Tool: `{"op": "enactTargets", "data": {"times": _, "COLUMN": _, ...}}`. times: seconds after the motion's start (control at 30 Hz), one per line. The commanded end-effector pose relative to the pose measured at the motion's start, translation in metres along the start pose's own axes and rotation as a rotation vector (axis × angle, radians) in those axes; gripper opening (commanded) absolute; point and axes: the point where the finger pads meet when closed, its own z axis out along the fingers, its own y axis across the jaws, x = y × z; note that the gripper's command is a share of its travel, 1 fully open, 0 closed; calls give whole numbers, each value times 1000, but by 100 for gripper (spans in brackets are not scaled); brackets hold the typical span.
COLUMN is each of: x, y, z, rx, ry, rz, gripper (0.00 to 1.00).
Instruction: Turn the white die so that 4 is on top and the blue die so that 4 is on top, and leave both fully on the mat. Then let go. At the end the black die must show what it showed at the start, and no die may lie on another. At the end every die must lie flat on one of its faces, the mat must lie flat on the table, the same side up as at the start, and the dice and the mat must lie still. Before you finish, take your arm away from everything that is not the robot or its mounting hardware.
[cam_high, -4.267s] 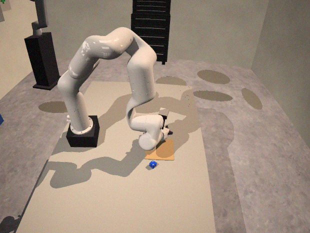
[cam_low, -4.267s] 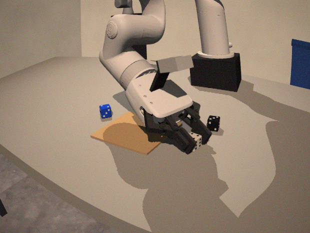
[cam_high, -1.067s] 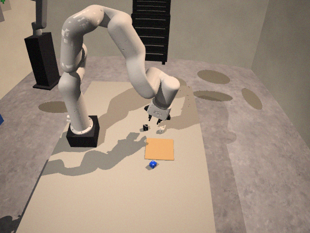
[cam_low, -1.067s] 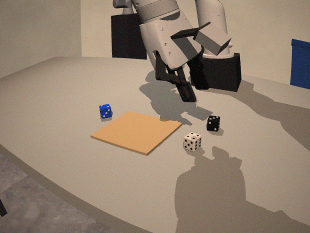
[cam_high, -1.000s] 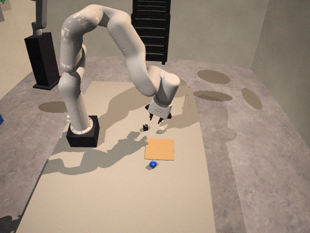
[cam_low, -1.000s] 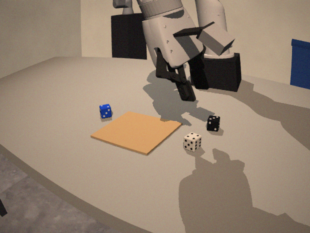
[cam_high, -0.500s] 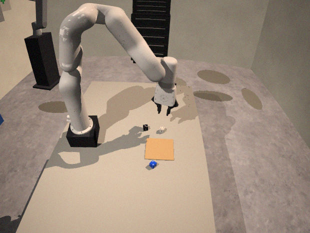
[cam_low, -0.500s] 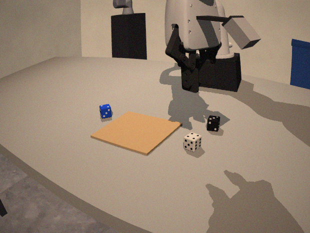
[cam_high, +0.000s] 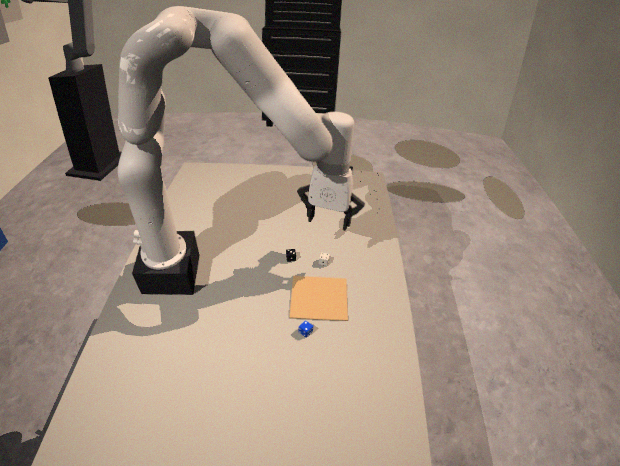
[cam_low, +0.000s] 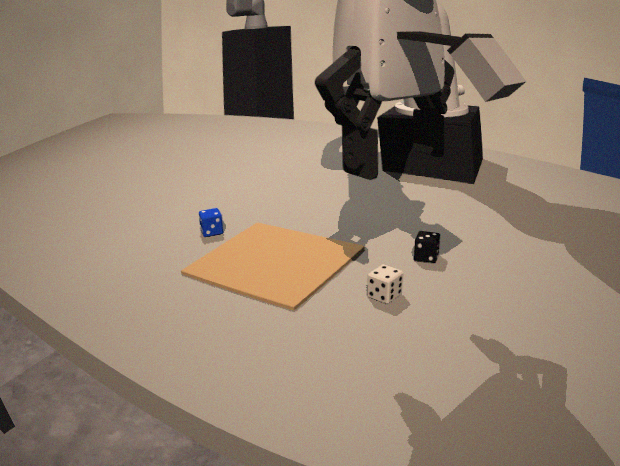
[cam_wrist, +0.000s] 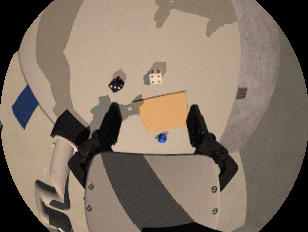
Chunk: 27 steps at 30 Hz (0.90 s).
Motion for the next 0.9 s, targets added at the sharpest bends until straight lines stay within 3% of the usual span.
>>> {"op": "enactTargets", "data": {"times": 0.0, "x": 1, "y": 1, "z": -1, "rx": -4, "ry": 2, "rz": -10, "gripper": 100}}
{"op": "enactTargets", "data": {"times": 0.27, "x": 1, "y": 1, "z": 0, "rx": -4, "ry": 2, "rz": -94, "gripper": 100}}
{"op": "enactTargets", "data": {"times": 0.87, "x": -1, "y": 2, "z": 6, "rx": -4, "ry": 2, "rz": -631, "gripper": 100}}
